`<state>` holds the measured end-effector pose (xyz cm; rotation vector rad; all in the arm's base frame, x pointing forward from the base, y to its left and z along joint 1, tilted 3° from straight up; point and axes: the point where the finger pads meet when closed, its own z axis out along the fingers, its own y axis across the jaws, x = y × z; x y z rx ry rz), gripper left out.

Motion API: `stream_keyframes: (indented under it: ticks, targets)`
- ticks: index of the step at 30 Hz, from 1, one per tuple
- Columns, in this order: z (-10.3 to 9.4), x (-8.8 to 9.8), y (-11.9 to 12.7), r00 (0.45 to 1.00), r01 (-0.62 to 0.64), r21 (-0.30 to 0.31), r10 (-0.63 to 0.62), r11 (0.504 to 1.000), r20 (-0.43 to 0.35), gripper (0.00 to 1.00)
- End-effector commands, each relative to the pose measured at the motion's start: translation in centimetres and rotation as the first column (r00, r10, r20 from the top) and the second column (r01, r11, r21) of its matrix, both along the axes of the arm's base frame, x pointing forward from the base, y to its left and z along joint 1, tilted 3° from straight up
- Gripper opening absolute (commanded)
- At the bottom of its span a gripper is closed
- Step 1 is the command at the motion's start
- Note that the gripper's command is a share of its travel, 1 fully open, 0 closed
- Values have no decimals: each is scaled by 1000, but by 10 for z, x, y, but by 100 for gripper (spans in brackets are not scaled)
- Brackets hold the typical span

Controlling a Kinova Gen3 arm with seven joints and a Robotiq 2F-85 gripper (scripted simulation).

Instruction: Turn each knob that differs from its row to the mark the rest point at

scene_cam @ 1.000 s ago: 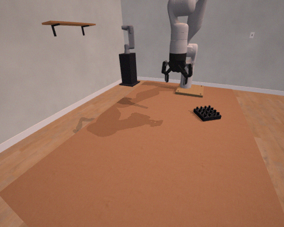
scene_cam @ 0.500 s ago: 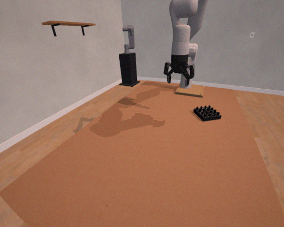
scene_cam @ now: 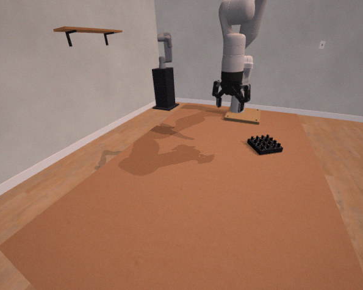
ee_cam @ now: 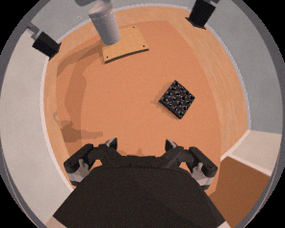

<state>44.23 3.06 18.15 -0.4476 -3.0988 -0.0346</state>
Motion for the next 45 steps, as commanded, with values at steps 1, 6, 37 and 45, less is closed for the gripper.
stream_keyframes:
  ticks: [1,6,37,45]
  targets:
    - [-1,-1,3,1000,9,0,-9,1000,-1,100]
    - [-3,-2,7,999,44,2,-44,999,-3,100]
    - [-12,-7,22,983,186,8,-186,983,-12,100]
    - [-15,-9,25,975,221,9,-221,975,-14,100]
